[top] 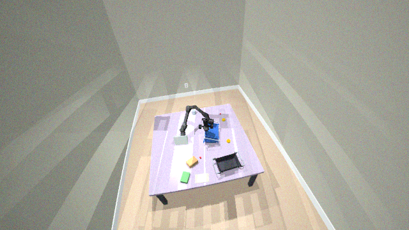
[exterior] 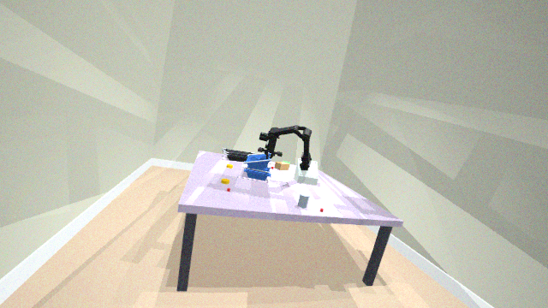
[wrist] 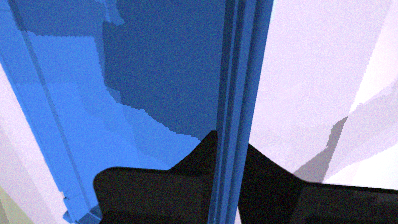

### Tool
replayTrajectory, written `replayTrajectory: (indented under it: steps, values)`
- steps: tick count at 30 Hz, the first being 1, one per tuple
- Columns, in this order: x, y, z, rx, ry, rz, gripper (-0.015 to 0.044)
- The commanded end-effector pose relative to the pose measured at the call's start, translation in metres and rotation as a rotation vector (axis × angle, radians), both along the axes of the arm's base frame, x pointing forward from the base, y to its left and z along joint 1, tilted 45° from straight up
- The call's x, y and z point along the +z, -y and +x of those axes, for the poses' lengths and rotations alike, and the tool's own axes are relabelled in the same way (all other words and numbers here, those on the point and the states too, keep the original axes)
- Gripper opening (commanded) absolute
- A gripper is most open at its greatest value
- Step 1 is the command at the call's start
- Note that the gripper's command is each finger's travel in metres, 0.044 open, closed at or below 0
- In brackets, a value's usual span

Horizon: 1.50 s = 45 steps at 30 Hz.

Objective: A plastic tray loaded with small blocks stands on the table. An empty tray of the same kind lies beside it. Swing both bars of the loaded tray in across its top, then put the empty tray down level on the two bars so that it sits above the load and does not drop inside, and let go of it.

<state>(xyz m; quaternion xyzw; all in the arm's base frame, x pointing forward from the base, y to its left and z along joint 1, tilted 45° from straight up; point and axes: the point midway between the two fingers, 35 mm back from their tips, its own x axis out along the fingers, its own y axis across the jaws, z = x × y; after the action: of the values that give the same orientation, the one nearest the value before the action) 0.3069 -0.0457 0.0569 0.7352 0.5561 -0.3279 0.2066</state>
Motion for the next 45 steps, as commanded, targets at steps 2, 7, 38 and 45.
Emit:
replayTrajectory:
  steps: [2,7,38,45]
  values:
    - [-0.003,-0.005,-0.003,0.011,-0.017,0.007,0.0000]
    - [-0.003,-0.005,-0.003,0.011,-0.017,0.007,0.0000]
    - [-0.007,-0.010,-0.005,0.010,-0.015,0.007,0.0000]
    - [-0.008,-0.011,-0.006,0.011,-0.017,0.008,0.0000]
